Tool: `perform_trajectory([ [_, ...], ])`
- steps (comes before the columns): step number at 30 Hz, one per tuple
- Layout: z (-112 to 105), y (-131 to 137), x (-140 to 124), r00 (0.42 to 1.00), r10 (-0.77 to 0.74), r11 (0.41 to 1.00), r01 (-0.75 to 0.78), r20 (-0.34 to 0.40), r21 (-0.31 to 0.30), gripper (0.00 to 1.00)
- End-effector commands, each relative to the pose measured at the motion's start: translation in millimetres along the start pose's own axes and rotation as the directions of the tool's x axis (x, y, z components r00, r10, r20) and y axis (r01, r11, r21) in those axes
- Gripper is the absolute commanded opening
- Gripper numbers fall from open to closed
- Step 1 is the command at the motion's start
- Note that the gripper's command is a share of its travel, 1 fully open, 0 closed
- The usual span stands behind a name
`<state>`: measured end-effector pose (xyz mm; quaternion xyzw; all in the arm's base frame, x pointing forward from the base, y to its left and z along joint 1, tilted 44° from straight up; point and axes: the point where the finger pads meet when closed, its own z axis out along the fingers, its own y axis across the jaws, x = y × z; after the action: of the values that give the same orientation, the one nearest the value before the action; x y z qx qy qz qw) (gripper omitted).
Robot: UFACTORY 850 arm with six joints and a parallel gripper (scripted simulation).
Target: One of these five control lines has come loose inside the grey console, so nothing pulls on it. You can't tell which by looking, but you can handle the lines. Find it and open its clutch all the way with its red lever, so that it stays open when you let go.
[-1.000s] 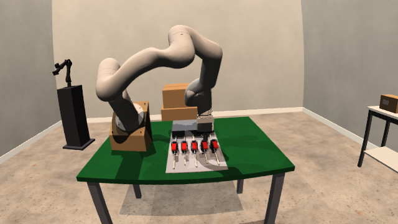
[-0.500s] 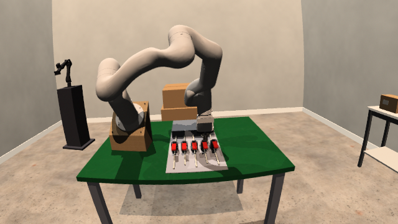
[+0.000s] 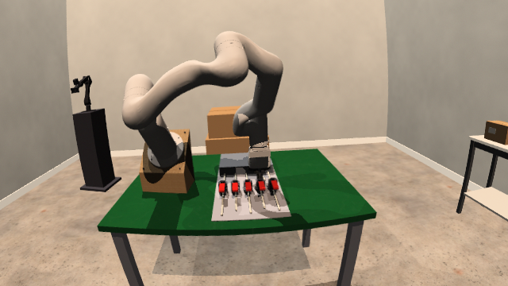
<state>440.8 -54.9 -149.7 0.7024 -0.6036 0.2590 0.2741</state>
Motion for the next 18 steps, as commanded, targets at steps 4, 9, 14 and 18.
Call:
perform_trajectory([
  [4, -0.5, 9.6, -0.1, 1.000, 0.000, 1.000, 0.000, 0.000, 0.001, 0.00],
  [9, -0.5, 15.9, -0.1, 1.000, 0.000, 1.000, 0.000, 0.000, 0.001, 0.00],
  [14, -0.5, 18.8, -0.1, 1.000, 0.000, 1.000, 0.000, 0.000, 0.001, 0.00],
  [18, -0.5, 21.6, -0.1, 1.000, 0.000, 1.000, 0.000, 0.000, 0.001, 0.00],
])
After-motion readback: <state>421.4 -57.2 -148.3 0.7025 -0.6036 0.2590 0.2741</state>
